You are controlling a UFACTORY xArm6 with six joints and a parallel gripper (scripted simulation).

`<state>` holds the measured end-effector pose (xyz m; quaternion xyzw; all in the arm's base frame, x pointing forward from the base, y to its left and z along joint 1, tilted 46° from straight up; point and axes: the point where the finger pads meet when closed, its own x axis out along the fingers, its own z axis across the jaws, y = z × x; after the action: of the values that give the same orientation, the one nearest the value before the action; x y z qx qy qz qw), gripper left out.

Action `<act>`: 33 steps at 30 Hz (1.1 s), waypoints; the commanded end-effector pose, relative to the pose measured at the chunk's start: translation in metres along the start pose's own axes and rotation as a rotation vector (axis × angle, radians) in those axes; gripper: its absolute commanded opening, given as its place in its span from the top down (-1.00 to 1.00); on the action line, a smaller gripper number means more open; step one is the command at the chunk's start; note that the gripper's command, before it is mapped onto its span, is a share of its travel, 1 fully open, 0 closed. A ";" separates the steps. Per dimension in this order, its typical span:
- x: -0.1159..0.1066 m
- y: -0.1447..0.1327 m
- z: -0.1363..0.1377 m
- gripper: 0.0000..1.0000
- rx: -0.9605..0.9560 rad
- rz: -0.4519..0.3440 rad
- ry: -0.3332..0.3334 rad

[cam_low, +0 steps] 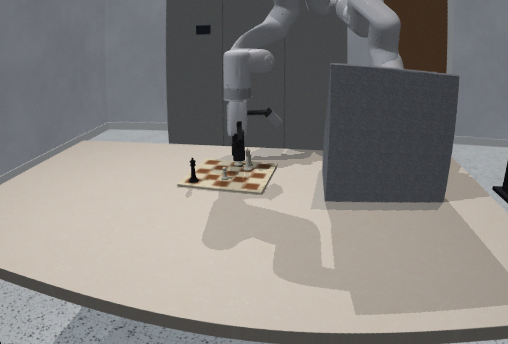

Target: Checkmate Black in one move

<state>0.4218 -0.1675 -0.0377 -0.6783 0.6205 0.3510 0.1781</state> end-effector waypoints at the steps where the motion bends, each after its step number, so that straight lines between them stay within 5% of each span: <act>1: -0.001 -0.001 0.000 0.16 0.001 -0.003 0.000; 8: -0.001 -0.001 0.000 0.16 0.001 -0.003 0.000; 9: -0.001 -0.001 0.000 1.00 0.001 -0.003 0.000; 33: -0.001 -0.001 0.000 1.00 0.001 -0.003 0.000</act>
<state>0.4218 -0.1675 -0.0377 -0.6783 0.6205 0.3510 0.1781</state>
